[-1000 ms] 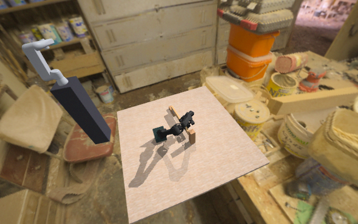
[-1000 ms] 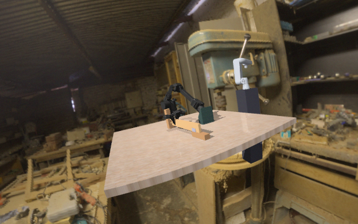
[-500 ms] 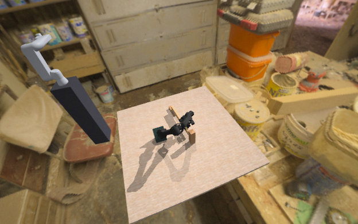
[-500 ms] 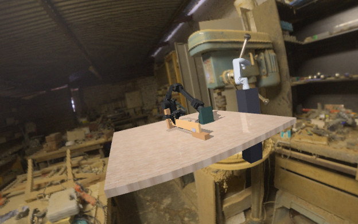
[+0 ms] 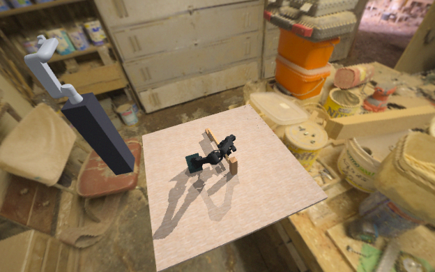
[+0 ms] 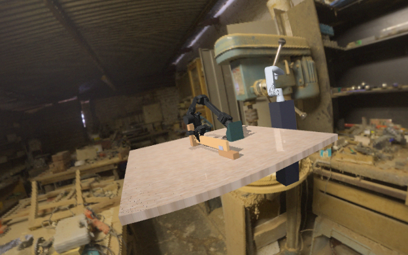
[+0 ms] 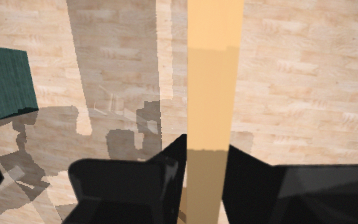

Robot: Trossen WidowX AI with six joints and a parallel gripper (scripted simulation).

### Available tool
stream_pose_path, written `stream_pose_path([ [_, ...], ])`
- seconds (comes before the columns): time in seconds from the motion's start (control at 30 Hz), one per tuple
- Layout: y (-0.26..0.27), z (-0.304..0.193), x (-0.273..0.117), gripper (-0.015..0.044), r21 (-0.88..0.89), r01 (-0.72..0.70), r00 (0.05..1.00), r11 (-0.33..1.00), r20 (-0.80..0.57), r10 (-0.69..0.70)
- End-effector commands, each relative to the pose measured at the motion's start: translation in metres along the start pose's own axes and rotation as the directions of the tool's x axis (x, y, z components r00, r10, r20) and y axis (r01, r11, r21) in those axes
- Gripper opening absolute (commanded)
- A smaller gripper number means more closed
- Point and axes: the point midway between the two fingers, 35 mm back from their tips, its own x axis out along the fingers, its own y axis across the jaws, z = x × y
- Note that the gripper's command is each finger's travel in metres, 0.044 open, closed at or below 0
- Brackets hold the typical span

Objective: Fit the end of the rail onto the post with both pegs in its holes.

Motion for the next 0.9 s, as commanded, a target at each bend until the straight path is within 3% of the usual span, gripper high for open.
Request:
stream_pose_path([
  [0.0,-0.0001,0.0018,-0.0010,0.0000,-0.003,0.002,1.000,1.000,0.009,-0.002],
  [0.87,-0.0001,-0.0061,-0.0015,0.0000,-0.003,0.002,1.000,1.000,0.009,-0.002],
])
